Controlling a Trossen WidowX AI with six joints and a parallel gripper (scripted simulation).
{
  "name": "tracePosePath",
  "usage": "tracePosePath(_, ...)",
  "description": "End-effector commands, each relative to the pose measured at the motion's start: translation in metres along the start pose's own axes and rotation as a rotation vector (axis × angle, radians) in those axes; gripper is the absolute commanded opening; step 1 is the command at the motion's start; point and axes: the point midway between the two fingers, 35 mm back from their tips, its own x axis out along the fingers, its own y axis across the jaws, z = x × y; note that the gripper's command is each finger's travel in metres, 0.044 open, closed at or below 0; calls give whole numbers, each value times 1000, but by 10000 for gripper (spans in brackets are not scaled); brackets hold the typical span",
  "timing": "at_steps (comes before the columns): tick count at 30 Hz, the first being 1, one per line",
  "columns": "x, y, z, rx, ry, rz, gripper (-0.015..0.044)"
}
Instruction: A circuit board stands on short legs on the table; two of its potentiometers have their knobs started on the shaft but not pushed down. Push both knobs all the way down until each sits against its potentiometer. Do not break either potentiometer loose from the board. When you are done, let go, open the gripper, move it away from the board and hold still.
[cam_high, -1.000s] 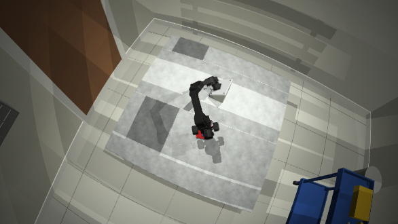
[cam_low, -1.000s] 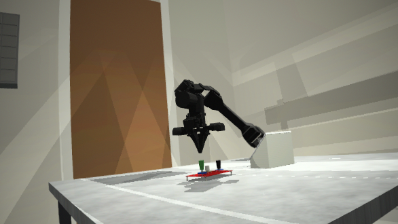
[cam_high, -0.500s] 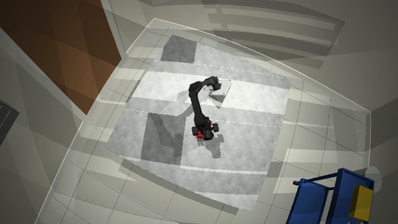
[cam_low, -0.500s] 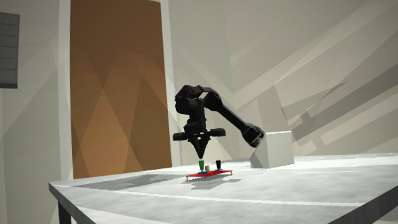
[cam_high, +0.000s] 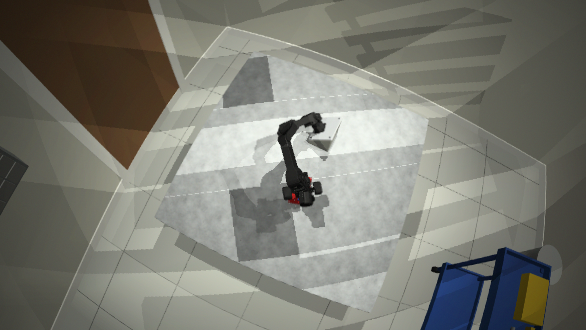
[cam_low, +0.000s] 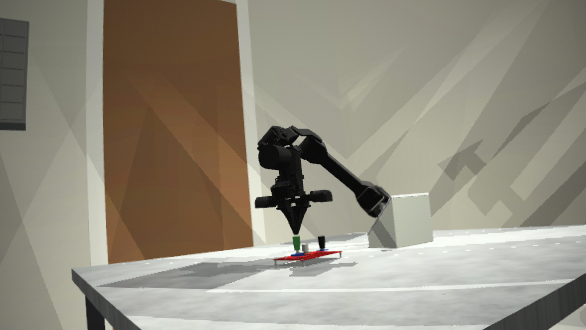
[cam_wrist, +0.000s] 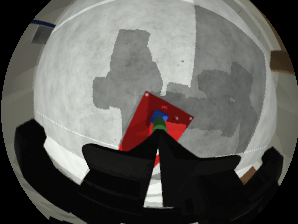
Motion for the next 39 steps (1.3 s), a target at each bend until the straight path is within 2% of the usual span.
tracePosePath(1,2,-1,-1,-5,2,-4,0)
tracePosePath(39,6,-1,-1,-5,2,-5,0)
